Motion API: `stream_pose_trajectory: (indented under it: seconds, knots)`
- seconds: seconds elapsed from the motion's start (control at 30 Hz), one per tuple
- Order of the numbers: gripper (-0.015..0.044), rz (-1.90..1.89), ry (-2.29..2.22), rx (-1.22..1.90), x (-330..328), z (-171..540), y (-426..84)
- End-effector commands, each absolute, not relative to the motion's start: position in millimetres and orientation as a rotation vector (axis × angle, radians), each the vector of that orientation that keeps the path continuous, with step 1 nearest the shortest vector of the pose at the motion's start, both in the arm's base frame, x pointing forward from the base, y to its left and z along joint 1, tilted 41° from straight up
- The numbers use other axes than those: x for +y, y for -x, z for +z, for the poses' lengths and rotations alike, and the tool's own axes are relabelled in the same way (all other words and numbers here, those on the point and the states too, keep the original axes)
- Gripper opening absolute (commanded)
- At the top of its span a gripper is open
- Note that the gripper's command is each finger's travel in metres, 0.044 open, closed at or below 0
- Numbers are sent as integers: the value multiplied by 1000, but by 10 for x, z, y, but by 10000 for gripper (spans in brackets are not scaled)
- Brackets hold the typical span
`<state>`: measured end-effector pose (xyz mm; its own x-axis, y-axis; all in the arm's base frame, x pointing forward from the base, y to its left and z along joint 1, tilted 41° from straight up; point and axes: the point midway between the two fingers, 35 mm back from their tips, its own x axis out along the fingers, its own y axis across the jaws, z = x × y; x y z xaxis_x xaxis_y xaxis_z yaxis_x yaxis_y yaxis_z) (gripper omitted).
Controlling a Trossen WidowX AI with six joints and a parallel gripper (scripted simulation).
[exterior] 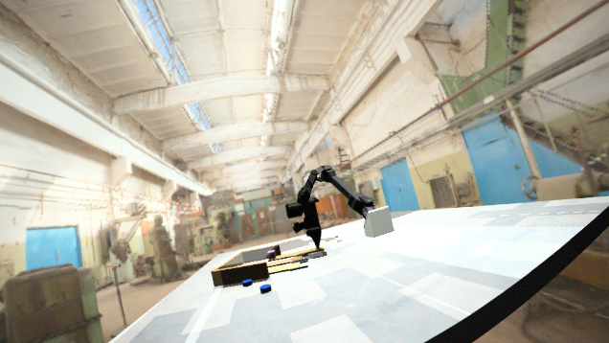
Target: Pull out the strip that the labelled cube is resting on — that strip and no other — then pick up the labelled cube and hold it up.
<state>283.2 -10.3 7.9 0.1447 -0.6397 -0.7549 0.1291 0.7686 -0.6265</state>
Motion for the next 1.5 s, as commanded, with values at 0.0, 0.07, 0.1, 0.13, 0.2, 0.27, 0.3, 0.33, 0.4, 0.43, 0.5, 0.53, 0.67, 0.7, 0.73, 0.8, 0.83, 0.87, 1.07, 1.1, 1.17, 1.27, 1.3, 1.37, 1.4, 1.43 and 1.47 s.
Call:
stream_pose_trajectory:
  seconds: [0.0,0.07,0.1,0.13,0.2,0.27,0.3,0.33,0.4,0.43,0.5,0.53,0.67,0.7,0.73,0.8,0.83,0.87,1.07,1.1,1.17,1.27,1.3,1.37,1.4,1.43,1.47]
  knots:
    - [0,-592,473,1342,-140,29,-2713]
    - [0,-592,473,1342,-140,24,-2682]
    - [0,-592,473,1342,-140,22,-2667]
    - [0,-592,473,1342,-140,19,-2652]
    - [0,-592,473,1343,-140,14,-2622]
    - [0,-592,473,1343,-141,9,-2592]
    - [0,-592,473,1343,-141,7,-2577]
    - [0,-592,473,1343,-141,4,-2563]
    - [0,-592,473,1343,-141,-1,-2533]
    - [0,-592,473,1343,-141,-3,-2519]
    - [0,-592,473,1343,-141,-8,-2490]
    - [0,-592,473,1343,-141,-10,-2475]
    - [0,-591,474,1344,-141,-19,-2418]
    - [0,-591,474,1344,-141,-22,-2404]
    - [0,-591,474,1344,-141,-24,-2390]
    - [0,-591,474,1344,-141,-29,-2362]
    - [0,-591,474,1344,-141,-31,-2348]
    - [0,-591,474,1344,-141,-33,-2334]
    - [0,-591,474,1345,-142,-49,-2239]
    - [0,-591,474,1345,-142,-51,-2224]
    - [0,-591,474,1345,-142,-56,-2193]
    - [0,-591,474,1345,-142,-63,-2147]
    - [0,-591,474,1346,-142,-66,-2132]
    - [0,-591,474,1346,-142,-70,-2102]
    - [0,-591,474,1346,-142,-73,-2087]
    - [0,-591,474,1346,-142,-75,-2072]
    - [0,-591,474,1346,-142,-78,-2057]
